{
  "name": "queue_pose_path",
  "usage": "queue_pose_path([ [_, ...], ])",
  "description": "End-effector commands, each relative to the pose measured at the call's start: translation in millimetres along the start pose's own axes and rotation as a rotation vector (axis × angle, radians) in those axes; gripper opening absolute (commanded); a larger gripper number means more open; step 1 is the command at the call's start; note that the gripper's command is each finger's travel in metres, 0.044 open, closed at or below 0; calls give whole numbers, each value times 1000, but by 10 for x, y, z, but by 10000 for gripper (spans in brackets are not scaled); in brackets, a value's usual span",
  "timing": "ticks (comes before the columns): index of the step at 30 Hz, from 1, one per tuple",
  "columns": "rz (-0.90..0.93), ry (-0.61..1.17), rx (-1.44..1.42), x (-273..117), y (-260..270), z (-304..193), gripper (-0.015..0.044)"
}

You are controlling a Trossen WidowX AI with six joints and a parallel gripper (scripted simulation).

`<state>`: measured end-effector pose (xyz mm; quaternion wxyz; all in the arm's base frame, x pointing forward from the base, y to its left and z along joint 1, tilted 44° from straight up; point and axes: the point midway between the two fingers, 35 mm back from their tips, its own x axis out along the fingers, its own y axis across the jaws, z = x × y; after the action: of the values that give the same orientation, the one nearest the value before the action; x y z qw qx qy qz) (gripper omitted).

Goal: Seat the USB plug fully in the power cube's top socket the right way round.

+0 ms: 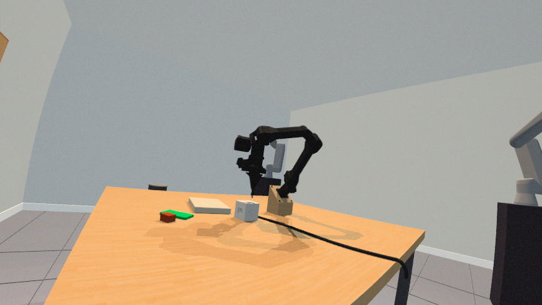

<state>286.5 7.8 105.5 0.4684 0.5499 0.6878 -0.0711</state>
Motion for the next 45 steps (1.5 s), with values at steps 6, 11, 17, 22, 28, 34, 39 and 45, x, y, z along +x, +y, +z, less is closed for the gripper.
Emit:
queue_pose_path([
  [6, -1, 0, 235, 5, -4, 0, 0],
  [11, -1, 0, 366, 5, -4, 0, 0],
  [17, -1, 0, 518, 5, -4, 0, 0],
  [22, -1, 0, 536, 5, -4, 0, 0],
  [28, -1, 0, 536, 5, -4, 0, 0],
  [34, 1, -1, 532, 4, 2, 3, 0],
  [39, 1, -2, 535, 10, 0, 5, 0],
  [45, 1, -3, 539, 17, -2, 7, 0],
])
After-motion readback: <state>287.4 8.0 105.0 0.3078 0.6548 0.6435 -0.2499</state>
